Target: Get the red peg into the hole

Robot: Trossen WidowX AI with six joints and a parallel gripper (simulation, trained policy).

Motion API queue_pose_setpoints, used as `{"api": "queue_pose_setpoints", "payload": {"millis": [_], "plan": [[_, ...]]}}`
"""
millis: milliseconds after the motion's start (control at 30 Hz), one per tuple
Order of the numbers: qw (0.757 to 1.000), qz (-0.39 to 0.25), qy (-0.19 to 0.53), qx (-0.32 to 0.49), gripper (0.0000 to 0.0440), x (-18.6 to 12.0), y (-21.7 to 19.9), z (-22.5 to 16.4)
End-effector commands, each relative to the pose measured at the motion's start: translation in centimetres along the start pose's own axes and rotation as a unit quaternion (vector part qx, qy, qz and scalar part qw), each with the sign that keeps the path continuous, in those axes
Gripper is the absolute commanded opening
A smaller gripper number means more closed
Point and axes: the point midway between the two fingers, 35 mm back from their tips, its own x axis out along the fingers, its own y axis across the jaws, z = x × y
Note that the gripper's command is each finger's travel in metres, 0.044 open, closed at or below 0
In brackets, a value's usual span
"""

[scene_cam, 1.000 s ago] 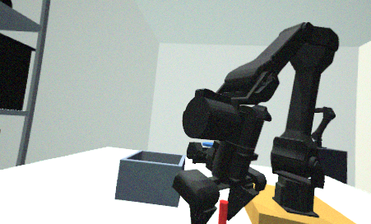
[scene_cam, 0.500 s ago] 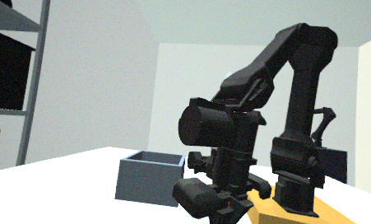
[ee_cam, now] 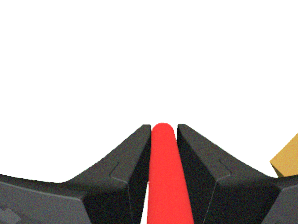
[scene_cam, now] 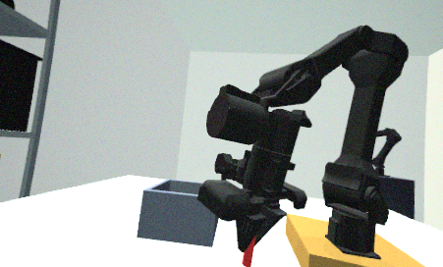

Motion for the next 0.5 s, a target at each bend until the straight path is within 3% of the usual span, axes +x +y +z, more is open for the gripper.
{"api": "queue_pose_setpoints", "payload": {"millis": [0,467], "plan": [[1.000,0.010,-0.025,-0.015,0.0000,-1.9,0.4,1.6],[0.997,0.013,-0.077,-0.025,0.0000,-6.1,0.5,7.2]]}}
